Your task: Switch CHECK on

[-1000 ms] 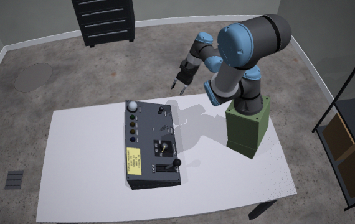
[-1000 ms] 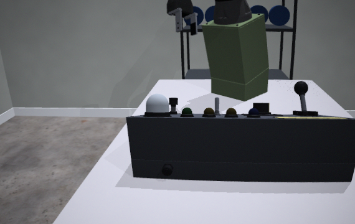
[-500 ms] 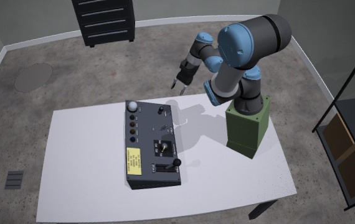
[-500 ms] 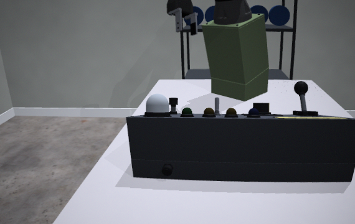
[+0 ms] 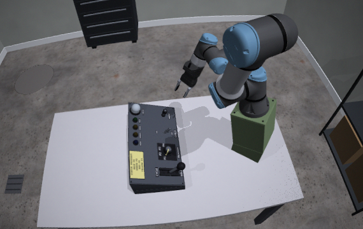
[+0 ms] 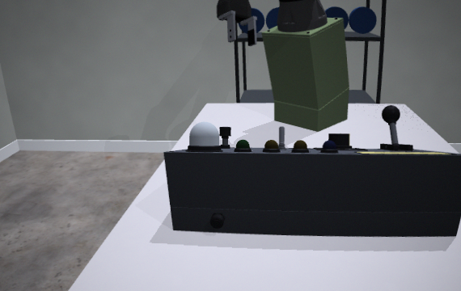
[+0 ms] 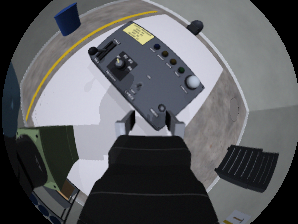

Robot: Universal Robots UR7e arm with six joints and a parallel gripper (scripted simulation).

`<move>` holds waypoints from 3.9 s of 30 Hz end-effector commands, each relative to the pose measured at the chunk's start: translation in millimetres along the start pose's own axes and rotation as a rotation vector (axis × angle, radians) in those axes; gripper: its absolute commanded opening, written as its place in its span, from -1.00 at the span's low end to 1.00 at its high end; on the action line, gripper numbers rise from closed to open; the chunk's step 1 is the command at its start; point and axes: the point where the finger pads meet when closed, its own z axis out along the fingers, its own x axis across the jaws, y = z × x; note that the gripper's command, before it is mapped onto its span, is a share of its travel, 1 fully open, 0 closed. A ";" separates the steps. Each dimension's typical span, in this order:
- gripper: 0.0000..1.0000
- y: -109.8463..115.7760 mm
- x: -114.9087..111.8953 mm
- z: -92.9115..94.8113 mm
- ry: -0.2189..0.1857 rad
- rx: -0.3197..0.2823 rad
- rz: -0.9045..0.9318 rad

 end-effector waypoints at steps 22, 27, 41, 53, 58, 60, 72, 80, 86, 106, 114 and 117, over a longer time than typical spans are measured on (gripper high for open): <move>1.00 -5.0 7.6 5.7 -0.011 -0.009 0.310; 1.00 -5.7 9.0 6.9 -0.013 -0.011 0.372; 1.00 -8.7 16.2 14.2 -0.018 -0.026 0.726; 1.00 -10.0 20.6 20.7 -0.017 -0.040 1.036; 1.00 -10.3 22.2 24.3 -0.013 -0.047 1.206; 1.00 -10.3 22.2 24.3 -0.013 -0.047 1.206; 1.00 -11.0 22.7 33.4 0.002 -0.062 1.640; 1.00 -11.8 20.8 38.1 0.014 -0.068 1.865; 1.00 -13.4 17.6 42.7 0.027 -0.070 2.092; 1.00 -23.8 1.0 56.0 0.072 -0.057 2.747; 1.00 -29.3 -5.7 60.1 0.085 -0.046 2.947; 1.00 -32.2 -9.0 62.0 0.090 -0.039 3.042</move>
